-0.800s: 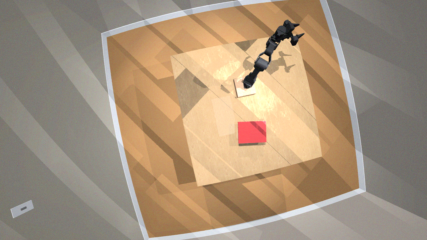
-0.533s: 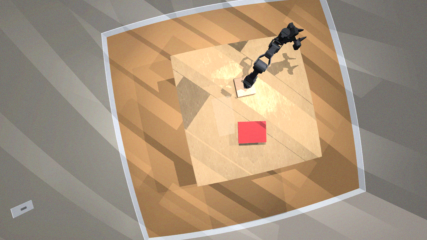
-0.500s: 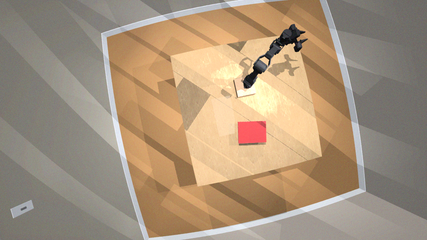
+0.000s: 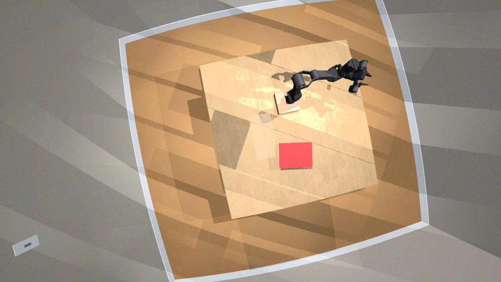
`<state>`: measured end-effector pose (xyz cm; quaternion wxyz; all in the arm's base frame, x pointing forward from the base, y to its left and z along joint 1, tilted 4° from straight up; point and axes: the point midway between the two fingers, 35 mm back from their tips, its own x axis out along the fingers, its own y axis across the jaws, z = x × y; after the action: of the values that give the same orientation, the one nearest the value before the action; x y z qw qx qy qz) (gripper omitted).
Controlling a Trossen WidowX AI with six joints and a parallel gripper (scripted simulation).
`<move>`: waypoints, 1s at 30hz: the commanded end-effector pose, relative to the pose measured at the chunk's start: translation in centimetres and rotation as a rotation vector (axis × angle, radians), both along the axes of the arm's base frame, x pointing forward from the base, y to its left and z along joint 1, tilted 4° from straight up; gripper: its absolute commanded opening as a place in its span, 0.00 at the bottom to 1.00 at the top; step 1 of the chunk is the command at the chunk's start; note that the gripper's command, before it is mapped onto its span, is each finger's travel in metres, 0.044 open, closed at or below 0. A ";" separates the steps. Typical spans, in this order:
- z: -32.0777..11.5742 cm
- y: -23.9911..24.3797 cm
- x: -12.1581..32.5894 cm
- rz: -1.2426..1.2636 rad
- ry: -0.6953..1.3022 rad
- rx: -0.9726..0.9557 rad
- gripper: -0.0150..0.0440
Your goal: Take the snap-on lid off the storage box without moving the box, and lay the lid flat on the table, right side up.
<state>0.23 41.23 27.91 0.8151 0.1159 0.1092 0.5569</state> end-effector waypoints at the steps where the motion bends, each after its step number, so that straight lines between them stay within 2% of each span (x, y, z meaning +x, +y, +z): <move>1: -1.2 -1.4 5.8 -0.125 0.112 -0.019 0.65; 6: -2.5 -5.0 13.8 -0.333 0.282 -0.006 0.65; 9: -2.9 -6.5 16.0 -0.401 0.337 0.005 0.65; 16: -5.0 -15.3 24.5 -0.733 0.598 0.105 0.65; 19: -5.5 -17.5 25.8 -0.808 0.654 0.138 0.65; 24: -7.1 -25.4 28.7 -1.062 0.840 0.283 0.65; 30: -8.6 -32.2 29.3 -1.282 0.991 0.451 0.65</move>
<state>29.61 12.67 20.52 0.8223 0.5035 0.2592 -0.0552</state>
